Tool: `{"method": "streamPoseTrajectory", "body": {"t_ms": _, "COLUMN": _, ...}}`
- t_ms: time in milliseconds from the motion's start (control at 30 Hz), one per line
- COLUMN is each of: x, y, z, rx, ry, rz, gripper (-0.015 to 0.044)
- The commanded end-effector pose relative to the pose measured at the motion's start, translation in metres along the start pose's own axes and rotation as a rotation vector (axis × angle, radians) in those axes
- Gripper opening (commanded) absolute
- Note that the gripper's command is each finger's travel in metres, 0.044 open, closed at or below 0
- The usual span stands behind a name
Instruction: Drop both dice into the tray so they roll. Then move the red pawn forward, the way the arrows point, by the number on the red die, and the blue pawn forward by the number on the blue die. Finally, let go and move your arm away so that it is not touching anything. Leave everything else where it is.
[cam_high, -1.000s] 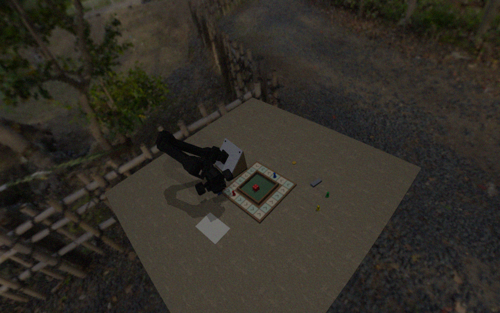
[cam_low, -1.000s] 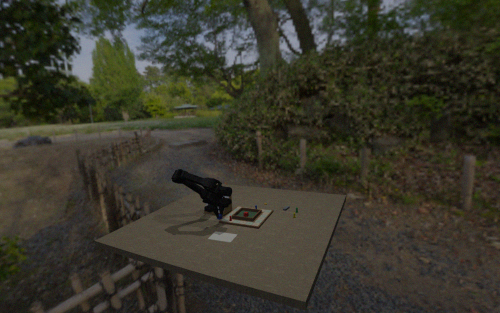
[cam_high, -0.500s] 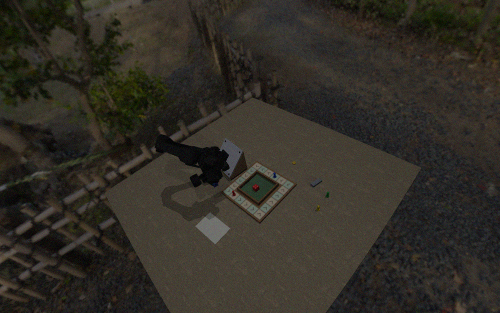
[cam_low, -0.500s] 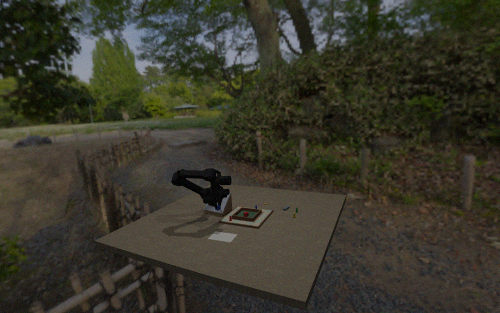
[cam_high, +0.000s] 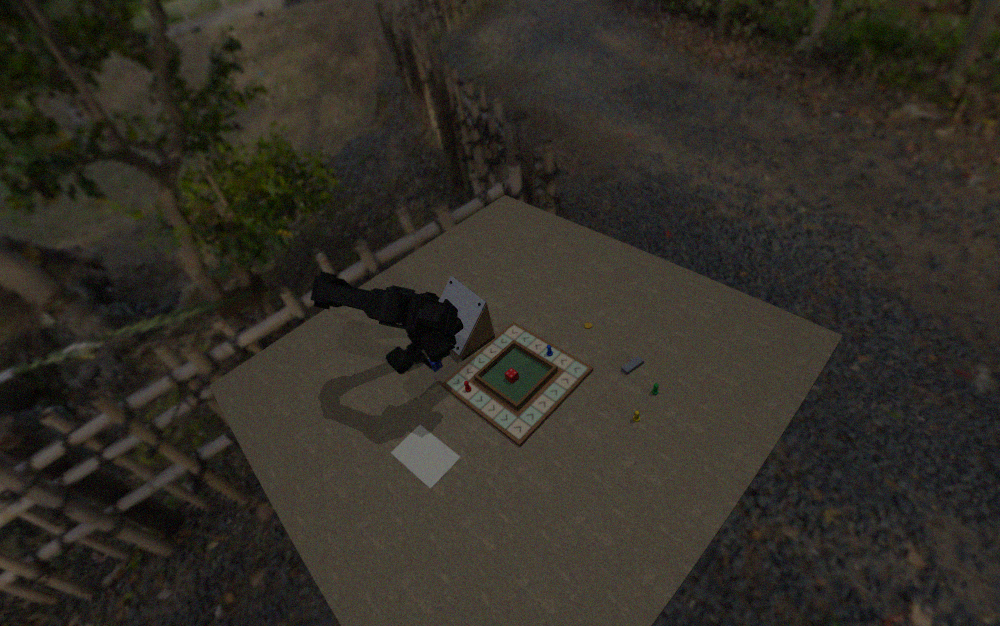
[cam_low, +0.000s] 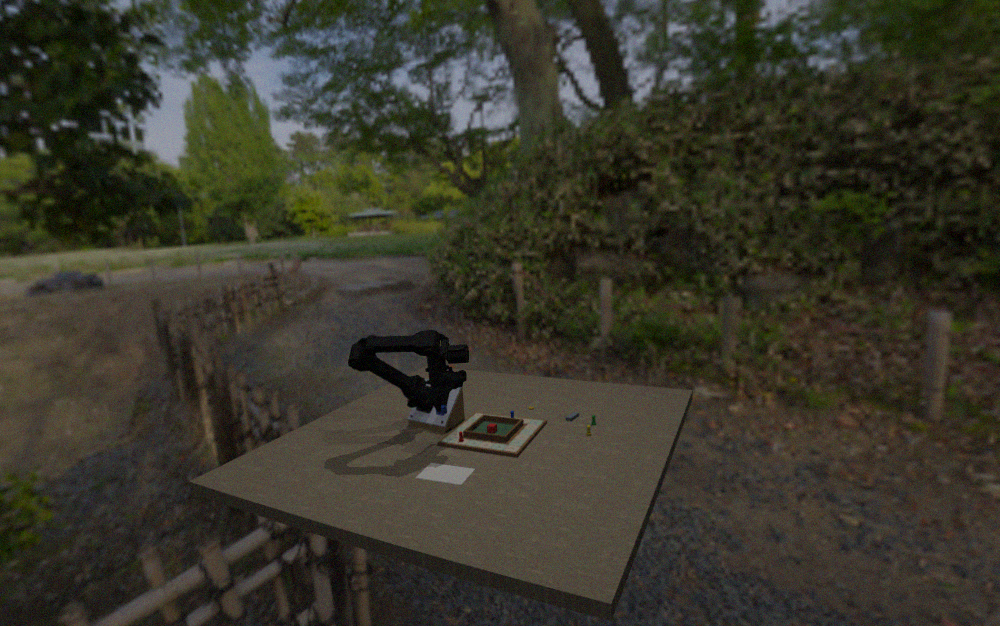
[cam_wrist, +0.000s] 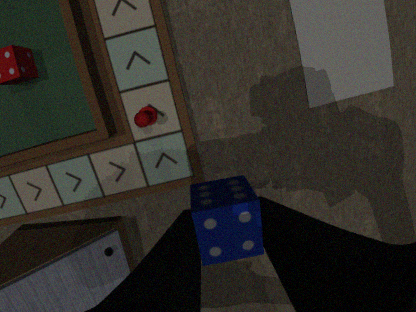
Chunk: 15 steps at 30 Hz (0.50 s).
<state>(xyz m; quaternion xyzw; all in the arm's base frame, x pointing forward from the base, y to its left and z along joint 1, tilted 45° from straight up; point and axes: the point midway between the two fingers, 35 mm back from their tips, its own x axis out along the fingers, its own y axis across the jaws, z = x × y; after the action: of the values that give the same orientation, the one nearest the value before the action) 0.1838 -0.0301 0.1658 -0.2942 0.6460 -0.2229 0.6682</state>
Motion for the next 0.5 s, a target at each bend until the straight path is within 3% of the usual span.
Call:
{"method": "streamPoseTrajectory", "body": {"t_ms": 0, "x": -0.001, "y": 0.012, "z": 0.017, "rx": -0.139, "ry": 0.003, "rz": 0.002, "gripper": 0.0}}
{"method": "streamPoseTrajectory", "body": {"t_ms": 467, "x": 0.003, "y": 0.056, "z": 0.062, "rx": -0.57, "ry": 0.006, "rz": 0.002, "gripper": 0.0}}
